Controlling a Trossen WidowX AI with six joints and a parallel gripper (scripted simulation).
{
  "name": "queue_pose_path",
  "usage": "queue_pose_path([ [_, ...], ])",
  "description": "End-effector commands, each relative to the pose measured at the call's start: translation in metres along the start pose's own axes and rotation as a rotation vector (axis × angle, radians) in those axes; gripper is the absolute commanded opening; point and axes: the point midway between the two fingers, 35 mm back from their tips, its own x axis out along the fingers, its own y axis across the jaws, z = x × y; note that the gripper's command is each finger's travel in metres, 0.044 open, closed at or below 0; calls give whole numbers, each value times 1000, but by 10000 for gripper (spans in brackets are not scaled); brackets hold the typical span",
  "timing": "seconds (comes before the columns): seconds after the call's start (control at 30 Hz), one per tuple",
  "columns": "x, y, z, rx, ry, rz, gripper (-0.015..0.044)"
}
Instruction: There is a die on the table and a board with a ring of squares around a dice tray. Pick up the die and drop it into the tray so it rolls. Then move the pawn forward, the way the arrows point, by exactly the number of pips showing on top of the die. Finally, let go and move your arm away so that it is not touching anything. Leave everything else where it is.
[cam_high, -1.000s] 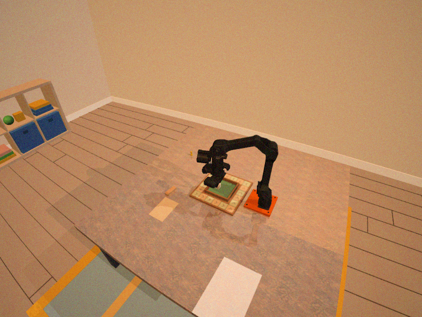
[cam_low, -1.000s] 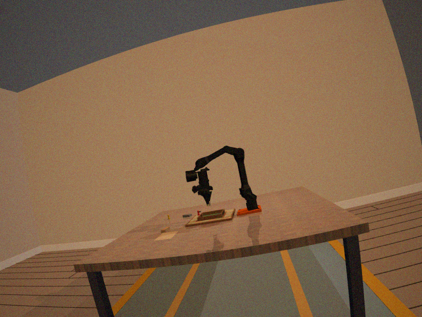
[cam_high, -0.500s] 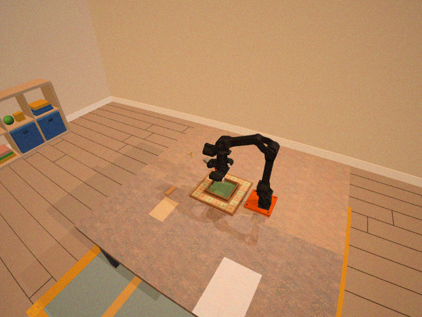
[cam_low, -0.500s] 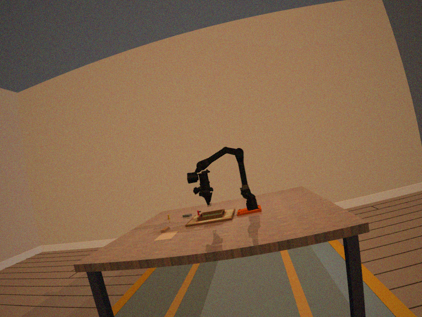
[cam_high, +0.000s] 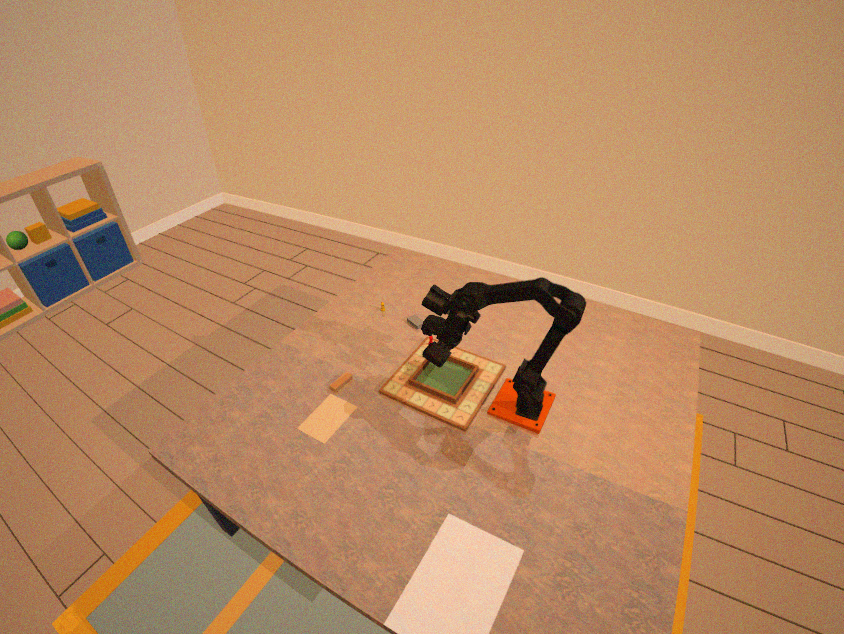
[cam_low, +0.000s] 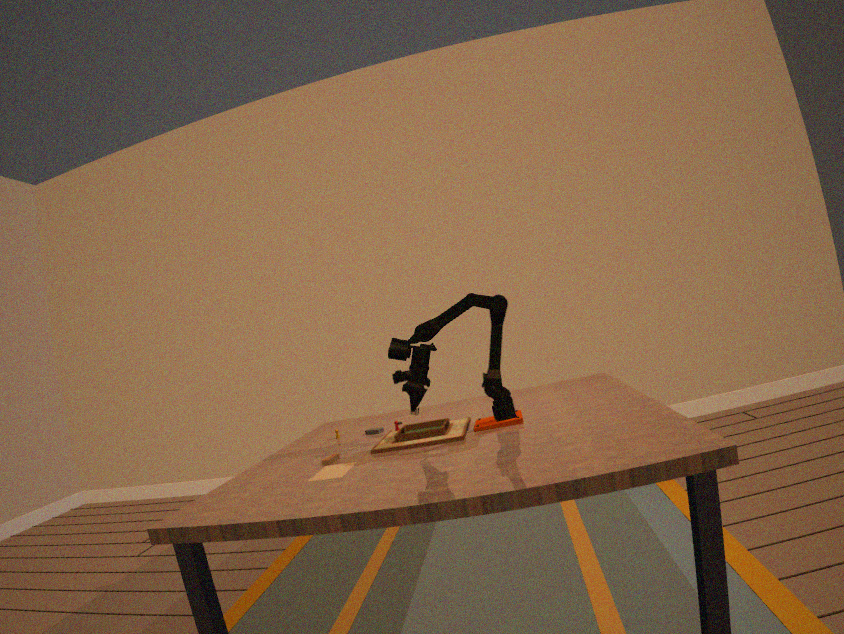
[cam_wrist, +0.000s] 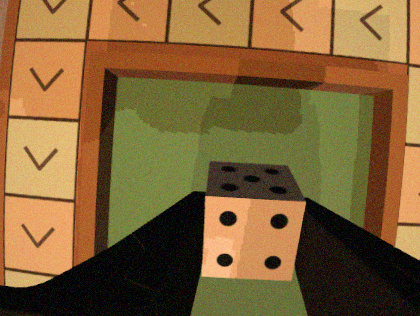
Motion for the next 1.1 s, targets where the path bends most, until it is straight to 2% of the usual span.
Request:
queue_pose_path([
  [0.0,3,0,-2,-7,-130,-2,0],
  [0.4,2,0,1,-1,-515,1,0],
  [0.53,-3,0,-1,-1,-520,1,0],
  [0.7,-32,-2,-19,-1,-518,1,0],
  [1.07,-32,-2,-21,-1,-518,1,0],
])
